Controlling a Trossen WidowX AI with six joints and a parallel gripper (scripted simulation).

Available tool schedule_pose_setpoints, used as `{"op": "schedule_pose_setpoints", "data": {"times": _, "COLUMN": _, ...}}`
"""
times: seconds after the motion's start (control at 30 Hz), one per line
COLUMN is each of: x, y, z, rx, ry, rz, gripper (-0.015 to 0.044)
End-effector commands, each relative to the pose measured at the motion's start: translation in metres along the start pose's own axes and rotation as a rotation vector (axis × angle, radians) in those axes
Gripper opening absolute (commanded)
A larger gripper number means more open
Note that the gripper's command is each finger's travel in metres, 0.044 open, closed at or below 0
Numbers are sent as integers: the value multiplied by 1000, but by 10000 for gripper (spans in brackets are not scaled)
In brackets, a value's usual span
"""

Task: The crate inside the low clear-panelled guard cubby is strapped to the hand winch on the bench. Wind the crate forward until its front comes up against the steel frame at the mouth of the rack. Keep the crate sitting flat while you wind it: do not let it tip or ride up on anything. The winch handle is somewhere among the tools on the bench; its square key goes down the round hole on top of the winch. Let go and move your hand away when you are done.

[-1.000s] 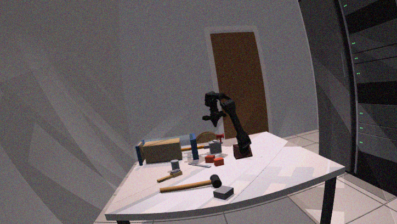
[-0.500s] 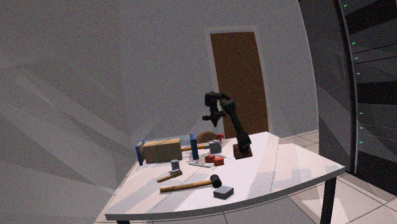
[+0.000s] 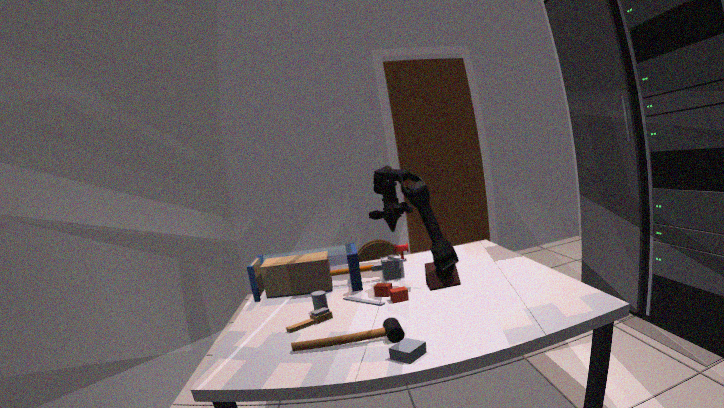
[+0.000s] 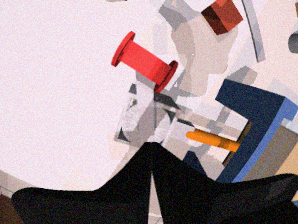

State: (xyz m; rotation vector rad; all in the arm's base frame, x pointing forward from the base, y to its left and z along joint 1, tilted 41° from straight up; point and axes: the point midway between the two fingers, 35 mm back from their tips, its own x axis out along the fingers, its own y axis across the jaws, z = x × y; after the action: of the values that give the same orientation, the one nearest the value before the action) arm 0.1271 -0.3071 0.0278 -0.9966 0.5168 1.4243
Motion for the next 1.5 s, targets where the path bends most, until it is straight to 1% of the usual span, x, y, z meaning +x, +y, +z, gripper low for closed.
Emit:
{"op": "schedule_pose_setpoints", "data": {"times": 0.0, "x": 0, "y": 0, "z": 0, "rx": 0, "ry": 2, "rz": 0, "gripper": 0}}
{"op": "schedule_pose_setpoints", "data": {"times": 0.1, "x": 0, "y": 0, "z": 0, "rx": 0, "ry": 2, "rz": 0, "gripper": 0}}
{"op": "schedule_pose_setpoints", "data": {"times": 0.17, "x": 0, "y": 1, "z": 3, "rx": -59, "ry": 8, "rz": -22, "gripper": 53}}
{"op": "schedule_pose_setpoints", "data": {"times": 0.27, "x": 3, "y": 2, "z": 16, "rx": -311, "ry": 61, "rz": -111, "gripper": 131}}
{"op": "schedule_pose_setpoints", "data": {"times": 0.4, "x": 7, "y": 4, "z": 35, "rx": -668, "ry": 180, "rz": -208, "gripper": 236}}
{"op": "schedule_pose_setpoints", "data": {"times": 0.5, "x": 11, "y": 4, "z": 48, "rx": -918, "ry": 293, "rz": -250, "gripper": 315}}
{"op": "schedule_pose_setpoints", "data": {"times": 0.57, "x": 12, "y": 4, "z": 52, "rx": -976, "ry": 322, "rz": -256, "gripper": 368}}
{"op": "schedule_pose_setpoints", "data": {"times": 0.67, "x": 12, "y": 4, "z": 52, "rx": -976, "ry": 322, "rz": -256, "gripper": 440}}
{"op": "schedule_pose_setpoints", "data": {"times": 0.97, "x": 15, "y": 4, "z": 51, "rx": -976, "ry": 322, "rz": -256, "gripper": 440}}
{"op": "schedule_pose_setpoints", "data": {"times": 1.47, "x": 39, "y": 4, "z": 51, "rx": -976, "ry": 322, "rz": -256, "gripper": 440}}
